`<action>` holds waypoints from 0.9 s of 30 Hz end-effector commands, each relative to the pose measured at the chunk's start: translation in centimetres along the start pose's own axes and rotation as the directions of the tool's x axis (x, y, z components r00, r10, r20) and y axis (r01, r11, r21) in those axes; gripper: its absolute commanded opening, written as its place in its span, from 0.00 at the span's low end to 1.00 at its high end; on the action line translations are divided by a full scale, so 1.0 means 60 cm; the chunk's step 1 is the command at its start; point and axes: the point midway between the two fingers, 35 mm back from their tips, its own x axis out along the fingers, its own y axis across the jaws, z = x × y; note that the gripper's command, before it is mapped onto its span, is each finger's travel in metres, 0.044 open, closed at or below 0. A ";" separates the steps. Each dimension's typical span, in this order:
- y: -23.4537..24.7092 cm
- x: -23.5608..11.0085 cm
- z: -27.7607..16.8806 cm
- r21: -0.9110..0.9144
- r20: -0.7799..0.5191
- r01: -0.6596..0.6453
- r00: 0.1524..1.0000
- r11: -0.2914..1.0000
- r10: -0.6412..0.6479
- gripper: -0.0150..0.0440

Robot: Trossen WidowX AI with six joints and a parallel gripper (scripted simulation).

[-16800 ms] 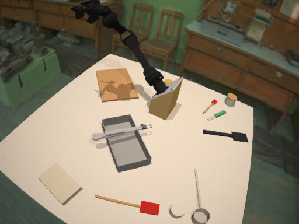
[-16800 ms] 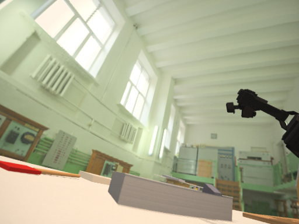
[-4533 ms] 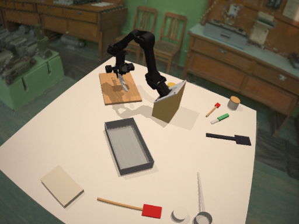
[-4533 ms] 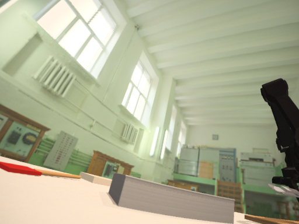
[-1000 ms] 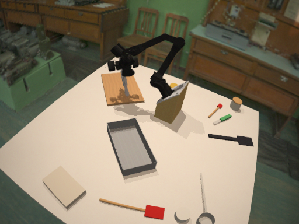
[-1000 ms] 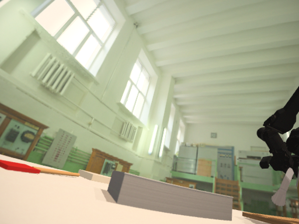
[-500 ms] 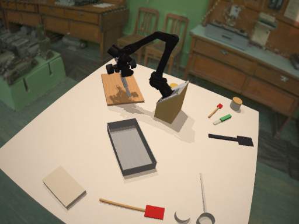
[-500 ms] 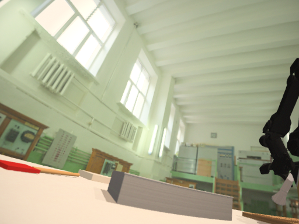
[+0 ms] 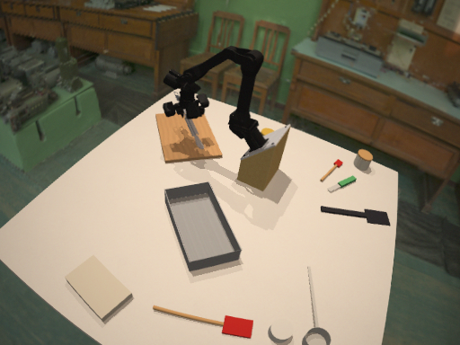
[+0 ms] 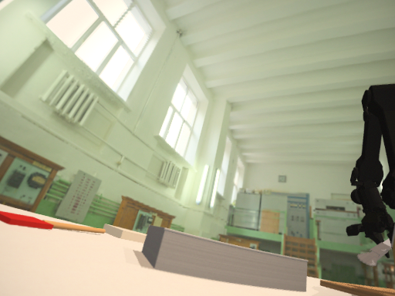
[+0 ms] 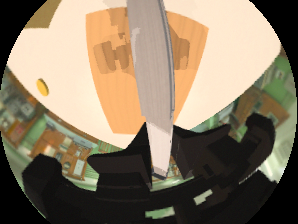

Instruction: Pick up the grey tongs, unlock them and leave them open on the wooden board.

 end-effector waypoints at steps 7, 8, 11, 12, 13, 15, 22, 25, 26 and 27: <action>0.005 0.021 0.002 0.037 0.143 0.018 0.989 0.999 -0.023 0.00; 0.006 0.023 0.002 0.043 0.157 0.019 0.987 0.999 -0.026 0.00; 0.009 0.028 0.003 0.063 0.198 0.024 0.980 0.998 -0.036 0.00; 0.010 0.030 0.003 0.070 0.211 0.025 0.977 0.997 -0.040 0.00; 0.011 0.032 0.003 0.078 0.224 0.027 0.974 0.997 -0.044 0.00; 0.013 0.035 0.003 0.094 0.249 0.030 0.967 0.995 -0.053 0.00; 0.021 0.045 0.001 0.164 0.329 0.042 0.940 0.986 -0.095 0.00; 0.022 0.046 0.001 0.181 0.344 0.044 0.933 0.983 -0.105 0.00; 0.022 0.046 0.001 0.181 0.344 0.044 0.933 0.983 -0.105 0.00; 0.022 0.046 0.001 0.181 0.344 0.044 0.933 0.983 -0.105 0.00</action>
